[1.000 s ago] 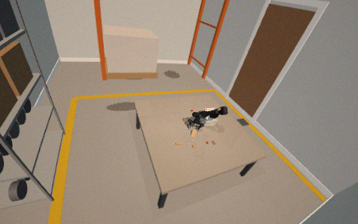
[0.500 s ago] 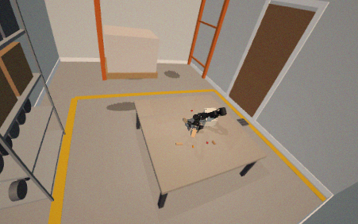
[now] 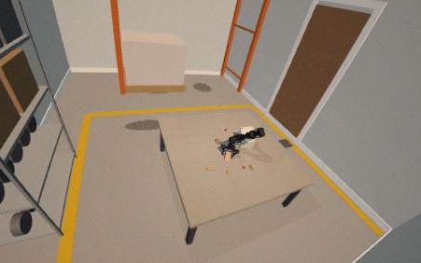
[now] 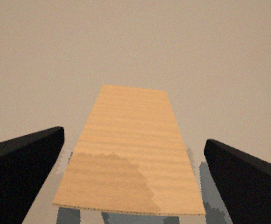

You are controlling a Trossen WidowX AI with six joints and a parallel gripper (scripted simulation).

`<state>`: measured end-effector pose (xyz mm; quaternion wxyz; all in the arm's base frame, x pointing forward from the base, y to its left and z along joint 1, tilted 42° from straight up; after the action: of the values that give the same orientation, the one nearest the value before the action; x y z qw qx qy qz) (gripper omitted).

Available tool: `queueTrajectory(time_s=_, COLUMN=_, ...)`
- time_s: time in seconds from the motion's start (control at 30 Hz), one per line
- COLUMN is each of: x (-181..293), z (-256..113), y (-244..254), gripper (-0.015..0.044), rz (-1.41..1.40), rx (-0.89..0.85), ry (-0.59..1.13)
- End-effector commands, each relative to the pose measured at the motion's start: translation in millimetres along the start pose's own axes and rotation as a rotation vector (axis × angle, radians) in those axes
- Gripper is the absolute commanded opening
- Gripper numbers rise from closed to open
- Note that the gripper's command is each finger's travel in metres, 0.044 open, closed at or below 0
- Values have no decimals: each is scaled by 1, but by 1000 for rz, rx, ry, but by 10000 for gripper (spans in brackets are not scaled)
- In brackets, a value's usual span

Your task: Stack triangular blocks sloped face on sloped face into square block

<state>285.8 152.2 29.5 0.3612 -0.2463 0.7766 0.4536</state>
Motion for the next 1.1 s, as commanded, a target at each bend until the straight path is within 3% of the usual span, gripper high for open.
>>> queueTrajectory(time_s=0.0, x=3, z=5, y=3, gripper=440, rz=17, rx=-2, ry=-1)
queueTrajectory(time_s=0.07, x=3, z=6, y=3, gripper=440, rz=17, rx=-3, ry=-3)
queueTrajectory(time_s=0.37, x=3, z=6, y=3, gripper=204, rz=17, rx=-3, ry=-3)
queueTrajectory(time_s=0.57, x=3, z=6, y=3, gripper=164, rz=17, rx=-3, ry=-3)
queueTrajectory(time_s=0.77, x=1, z=4, y=4, gripper=6, rz=11, rx=-5, ry=-5)
queueTrajectory(time_s=1.07, x=0, z=4, y=4, gripper=0, rz=11, rx=-5, ry=-2)
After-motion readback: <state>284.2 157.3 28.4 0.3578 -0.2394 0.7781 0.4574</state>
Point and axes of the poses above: the point midway between the two fingers, 35 mm back from their tips, its own z axis out along the fingers, its own y axis across the jaws, x = y × z, the point moved 1 cm from there along -z, back along the fingers, and after that the axes turned 13 degrees about z, right-handed, at the moved point
